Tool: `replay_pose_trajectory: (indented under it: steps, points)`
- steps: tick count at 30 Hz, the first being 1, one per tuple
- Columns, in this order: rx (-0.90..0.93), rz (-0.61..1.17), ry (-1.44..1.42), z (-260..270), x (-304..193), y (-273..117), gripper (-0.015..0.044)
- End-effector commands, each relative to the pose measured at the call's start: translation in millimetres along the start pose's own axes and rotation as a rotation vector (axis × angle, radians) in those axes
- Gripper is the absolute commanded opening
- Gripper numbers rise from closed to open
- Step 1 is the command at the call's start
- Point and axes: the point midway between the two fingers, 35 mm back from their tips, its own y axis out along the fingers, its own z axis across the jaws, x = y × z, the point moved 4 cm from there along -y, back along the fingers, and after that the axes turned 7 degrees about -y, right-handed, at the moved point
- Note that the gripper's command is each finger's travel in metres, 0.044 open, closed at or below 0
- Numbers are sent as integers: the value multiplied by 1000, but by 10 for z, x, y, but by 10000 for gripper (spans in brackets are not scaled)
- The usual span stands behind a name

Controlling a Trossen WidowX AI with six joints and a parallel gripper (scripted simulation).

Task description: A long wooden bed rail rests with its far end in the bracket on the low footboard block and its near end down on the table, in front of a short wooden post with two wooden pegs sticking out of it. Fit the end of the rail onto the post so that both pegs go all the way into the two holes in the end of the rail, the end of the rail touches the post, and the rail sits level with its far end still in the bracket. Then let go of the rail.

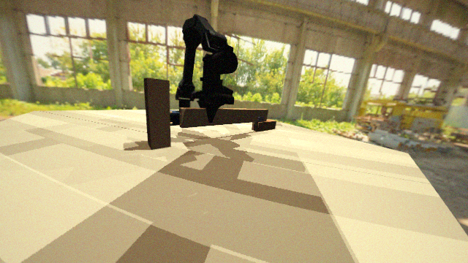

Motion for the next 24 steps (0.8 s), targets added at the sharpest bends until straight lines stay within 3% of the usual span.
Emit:
replay_pose_trajectory:
  steps: [1,24]
  points:
    - [-10,3,-3,-11,-22,-40,0]
    - [-10,4,-3,-25,-91,-58,0]
